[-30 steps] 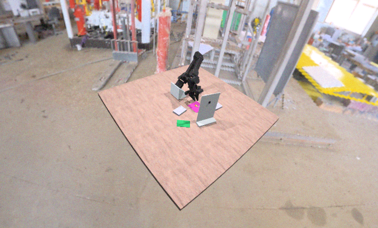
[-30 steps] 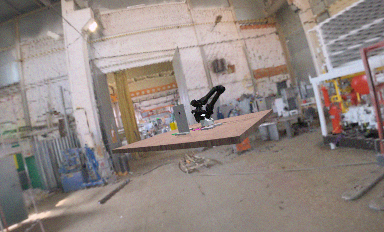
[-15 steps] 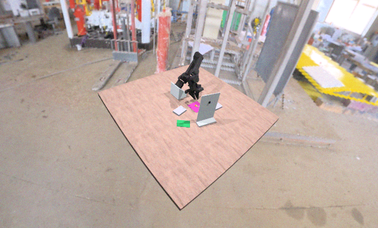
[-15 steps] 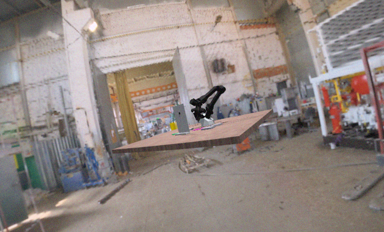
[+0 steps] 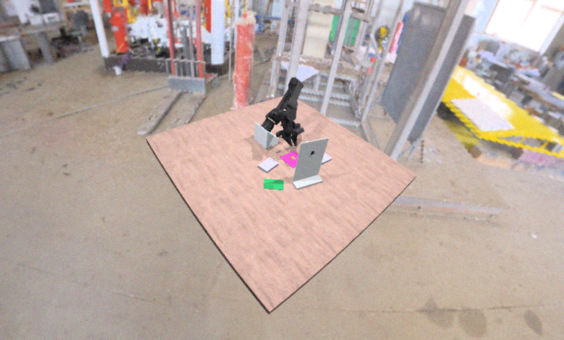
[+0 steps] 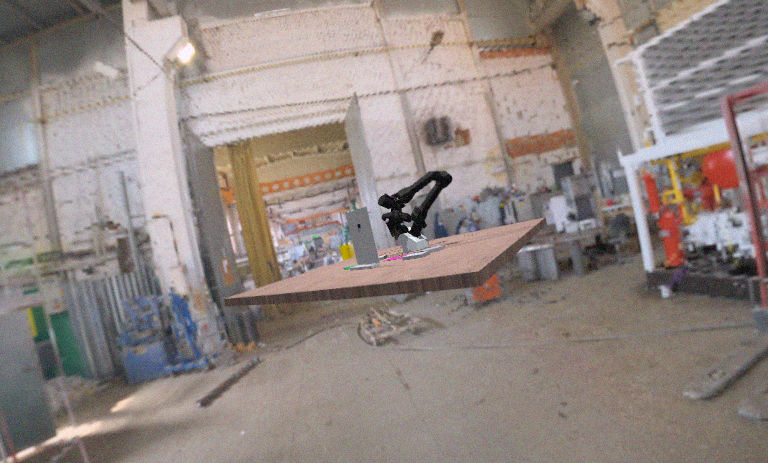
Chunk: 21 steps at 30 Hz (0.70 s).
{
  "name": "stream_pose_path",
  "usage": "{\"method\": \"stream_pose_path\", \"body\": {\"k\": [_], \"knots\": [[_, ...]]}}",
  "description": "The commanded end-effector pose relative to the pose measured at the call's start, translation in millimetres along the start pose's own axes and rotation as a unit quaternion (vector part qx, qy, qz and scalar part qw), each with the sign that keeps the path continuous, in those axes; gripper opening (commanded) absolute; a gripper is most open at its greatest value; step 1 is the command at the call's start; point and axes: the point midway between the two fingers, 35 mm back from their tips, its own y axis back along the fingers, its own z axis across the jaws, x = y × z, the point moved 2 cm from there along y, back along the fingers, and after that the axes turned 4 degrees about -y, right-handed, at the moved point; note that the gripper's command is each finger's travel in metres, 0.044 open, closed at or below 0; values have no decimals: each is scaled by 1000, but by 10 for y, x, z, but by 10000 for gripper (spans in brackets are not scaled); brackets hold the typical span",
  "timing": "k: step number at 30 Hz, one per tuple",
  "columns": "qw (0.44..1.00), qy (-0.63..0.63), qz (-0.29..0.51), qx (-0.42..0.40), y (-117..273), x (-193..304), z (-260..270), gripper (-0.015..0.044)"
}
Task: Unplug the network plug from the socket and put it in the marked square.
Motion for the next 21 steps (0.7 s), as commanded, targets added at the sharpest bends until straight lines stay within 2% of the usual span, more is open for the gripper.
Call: {"method": "stream_pose_path", "body": {"k": [1, 21], "knots": [[1000, 4, -1, 4, 54, -11, -40, 156], [1000, -1, -2, 3, 226, -37, -122, 156]]}}
